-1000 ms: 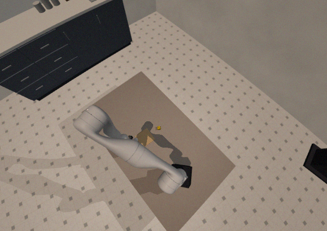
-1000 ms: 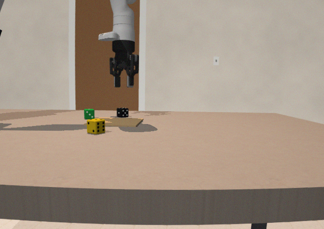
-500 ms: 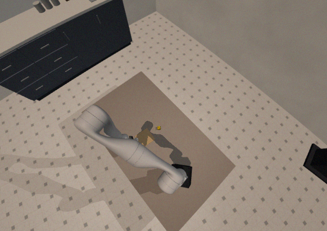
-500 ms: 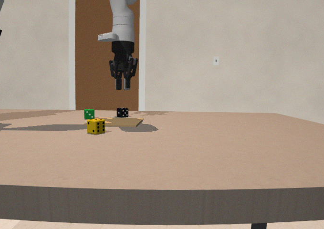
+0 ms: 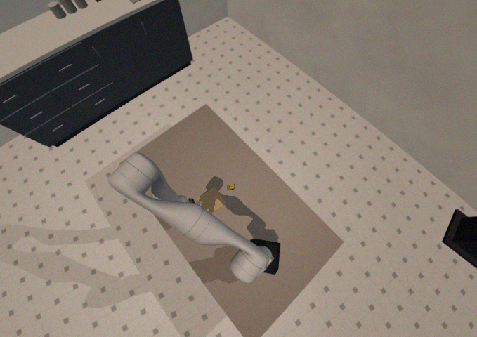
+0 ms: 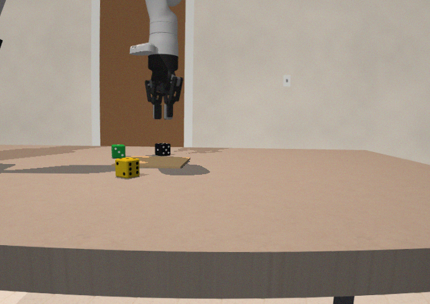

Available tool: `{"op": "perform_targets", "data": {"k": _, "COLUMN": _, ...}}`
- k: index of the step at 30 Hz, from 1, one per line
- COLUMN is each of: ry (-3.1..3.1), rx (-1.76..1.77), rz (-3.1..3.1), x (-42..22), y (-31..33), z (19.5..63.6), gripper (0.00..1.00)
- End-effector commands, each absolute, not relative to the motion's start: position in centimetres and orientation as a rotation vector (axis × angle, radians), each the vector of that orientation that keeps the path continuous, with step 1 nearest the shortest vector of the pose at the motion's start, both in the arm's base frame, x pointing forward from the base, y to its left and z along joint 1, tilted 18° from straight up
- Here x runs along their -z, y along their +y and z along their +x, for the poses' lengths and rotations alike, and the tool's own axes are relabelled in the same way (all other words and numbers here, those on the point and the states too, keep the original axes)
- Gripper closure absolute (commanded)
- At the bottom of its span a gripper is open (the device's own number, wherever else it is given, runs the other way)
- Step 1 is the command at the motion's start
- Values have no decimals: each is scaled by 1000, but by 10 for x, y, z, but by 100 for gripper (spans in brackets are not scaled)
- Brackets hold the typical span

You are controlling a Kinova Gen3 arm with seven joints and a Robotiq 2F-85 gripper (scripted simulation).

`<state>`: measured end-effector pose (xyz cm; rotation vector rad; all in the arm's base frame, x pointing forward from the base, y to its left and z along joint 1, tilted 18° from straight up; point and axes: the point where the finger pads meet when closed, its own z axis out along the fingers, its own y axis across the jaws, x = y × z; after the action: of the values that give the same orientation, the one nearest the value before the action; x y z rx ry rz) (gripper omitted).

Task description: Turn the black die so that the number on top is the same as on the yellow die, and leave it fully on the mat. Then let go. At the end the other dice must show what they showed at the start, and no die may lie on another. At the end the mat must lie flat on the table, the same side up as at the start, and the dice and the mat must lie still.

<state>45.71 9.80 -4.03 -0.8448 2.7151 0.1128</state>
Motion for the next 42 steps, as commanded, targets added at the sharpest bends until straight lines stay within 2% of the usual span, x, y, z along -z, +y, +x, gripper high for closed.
{"op": "perform_targets", "data": {"k": 1, "ry": 2714, "rx": -112, "rz": -844, "x": 40, "y": 98, "z": 458, "gripper": 54}}
{"op": "perform_targets", "data": {"k": 42, "ry": 2714, "rx": -112, "rz": -844, "x": 75, "y": 104, "z": 467, "gripper": 54}}
